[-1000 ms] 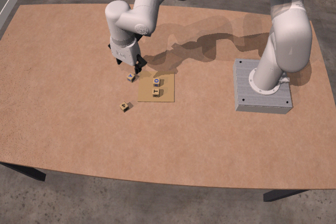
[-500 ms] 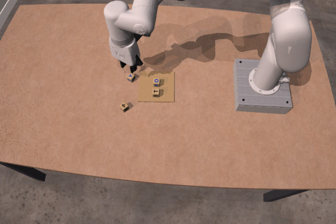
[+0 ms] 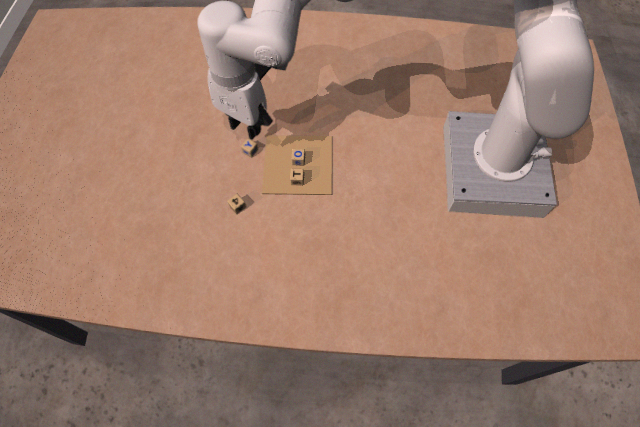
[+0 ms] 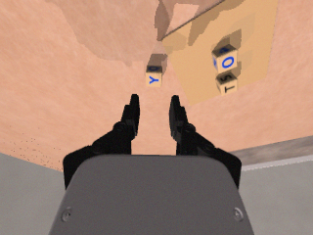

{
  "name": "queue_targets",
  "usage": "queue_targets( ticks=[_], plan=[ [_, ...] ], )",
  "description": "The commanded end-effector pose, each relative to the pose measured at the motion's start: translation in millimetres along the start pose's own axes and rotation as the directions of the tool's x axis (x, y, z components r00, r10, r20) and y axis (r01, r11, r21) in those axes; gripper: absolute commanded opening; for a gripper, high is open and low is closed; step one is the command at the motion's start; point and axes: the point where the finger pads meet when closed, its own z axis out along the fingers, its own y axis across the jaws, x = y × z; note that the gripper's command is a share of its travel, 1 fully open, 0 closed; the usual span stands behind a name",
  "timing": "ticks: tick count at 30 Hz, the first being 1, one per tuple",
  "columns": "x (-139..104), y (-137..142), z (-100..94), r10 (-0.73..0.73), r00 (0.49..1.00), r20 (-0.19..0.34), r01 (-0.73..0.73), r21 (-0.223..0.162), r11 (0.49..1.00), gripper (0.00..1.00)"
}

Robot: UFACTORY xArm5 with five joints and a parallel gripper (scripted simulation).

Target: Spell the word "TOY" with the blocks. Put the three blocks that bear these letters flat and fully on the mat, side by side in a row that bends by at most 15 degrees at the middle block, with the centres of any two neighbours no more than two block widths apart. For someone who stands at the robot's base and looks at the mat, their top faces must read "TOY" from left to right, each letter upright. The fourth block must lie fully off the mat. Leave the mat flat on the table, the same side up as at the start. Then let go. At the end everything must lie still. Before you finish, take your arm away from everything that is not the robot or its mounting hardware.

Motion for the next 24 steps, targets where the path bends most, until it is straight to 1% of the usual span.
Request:
queue_targets(
  ticks=[1, 14, 24],
  plan=[
    [-1, -1, -1.6, 0.0, 1.0, 0.002, 0.0, 0.004, 1.0, 0.42],
    [-1, -1, 0.2, 0.0, 1.0, 0.002, 0.0, 0.004, 1.0, 0.42],
    [-1, -1, 9.3, 0.0, 1.0, 0.002, 0.0, 0.003, 1.0, 0.42]
  ],
)
